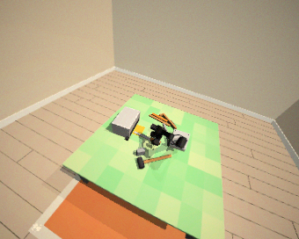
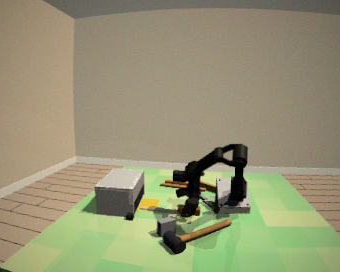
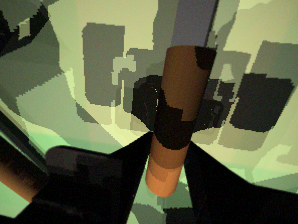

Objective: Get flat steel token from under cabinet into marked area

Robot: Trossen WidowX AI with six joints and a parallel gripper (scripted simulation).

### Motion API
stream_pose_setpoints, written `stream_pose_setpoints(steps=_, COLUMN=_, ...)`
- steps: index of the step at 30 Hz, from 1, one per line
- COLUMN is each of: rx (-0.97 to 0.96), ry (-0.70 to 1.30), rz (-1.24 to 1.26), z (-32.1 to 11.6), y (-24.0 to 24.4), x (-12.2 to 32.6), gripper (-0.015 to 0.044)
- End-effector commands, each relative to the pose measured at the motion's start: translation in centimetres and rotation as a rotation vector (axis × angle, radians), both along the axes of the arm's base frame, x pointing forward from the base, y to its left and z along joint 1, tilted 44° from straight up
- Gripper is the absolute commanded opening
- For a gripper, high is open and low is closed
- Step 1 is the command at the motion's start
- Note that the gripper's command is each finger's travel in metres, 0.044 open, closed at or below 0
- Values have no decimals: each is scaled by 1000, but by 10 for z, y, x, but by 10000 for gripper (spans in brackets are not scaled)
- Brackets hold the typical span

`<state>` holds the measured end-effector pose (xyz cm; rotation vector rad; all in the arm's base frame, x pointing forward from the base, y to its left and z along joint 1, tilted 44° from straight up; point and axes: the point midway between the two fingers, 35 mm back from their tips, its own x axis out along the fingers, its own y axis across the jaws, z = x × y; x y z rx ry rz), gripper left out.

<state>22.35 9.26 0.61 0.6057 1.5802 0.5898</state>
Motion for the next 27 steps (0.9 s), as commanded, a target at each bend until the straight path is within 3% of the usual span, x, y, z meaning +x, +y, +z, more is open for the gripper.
stream_pose_setpoints(steps=1, rx=3, ry=-29, rz=29, z=1, y=0, x=1, gripper=0)
stream_pose_setpoints(steps=27, rx=20, ry=-165, rz=174, z=2, y=-1, x=1, gripper=0)
